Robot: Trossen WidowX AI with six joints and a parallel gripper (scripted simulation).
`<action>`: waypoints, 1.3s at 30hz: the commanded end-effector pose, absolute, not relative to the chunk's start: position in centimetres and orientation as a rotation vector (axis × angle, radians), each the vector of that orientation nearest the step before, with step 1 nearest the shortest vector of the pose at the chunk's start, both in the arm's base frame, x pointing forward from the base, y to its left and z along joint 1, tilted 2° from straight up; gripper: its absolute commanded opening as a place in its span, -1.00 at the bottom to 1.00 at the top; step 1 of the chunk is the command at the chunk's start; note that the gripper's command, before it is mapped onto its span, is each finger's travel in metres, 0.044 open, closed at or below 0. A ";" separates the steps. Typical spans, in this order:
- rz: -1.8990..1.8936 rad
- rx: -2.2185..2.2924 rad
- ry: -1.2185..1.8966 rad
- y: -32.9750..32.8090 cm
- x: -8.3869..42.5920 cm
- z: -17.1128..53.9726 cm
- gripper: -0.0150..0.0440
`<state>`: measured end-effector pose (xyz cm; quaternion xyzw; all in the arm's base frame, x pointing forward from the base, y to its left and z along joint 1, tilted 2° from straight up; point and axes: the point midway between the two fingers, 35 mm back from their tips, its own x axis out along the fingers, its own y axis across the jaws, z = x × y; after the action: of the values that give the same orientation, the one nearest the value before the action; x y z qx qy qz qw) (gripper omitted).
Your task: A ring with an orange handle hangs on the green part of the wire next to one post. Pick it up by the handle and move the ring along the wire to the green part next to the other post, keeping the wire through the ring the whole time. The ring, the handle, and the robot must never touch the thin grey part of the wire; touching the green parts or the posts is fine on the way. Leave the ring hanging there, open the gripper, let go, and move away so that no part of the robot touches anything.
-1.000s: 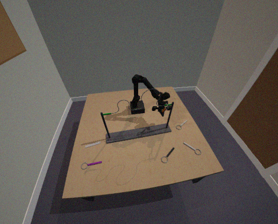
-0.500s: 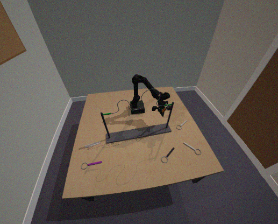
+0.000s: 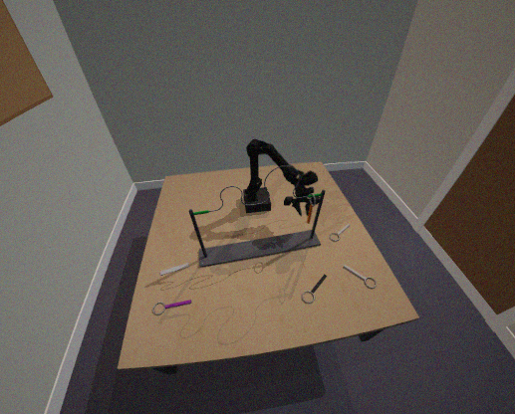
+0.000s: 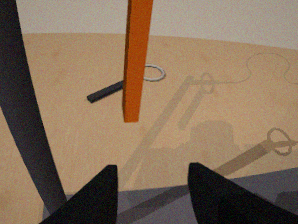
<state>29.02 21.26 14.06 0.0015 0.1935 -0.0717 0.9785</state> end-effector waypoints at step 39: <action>-0.145 0.010 0.388 22.0 24.5 15.9 0.23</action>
<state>25.11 21.79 15.63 0.0033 0.1928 -0.0723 0.9786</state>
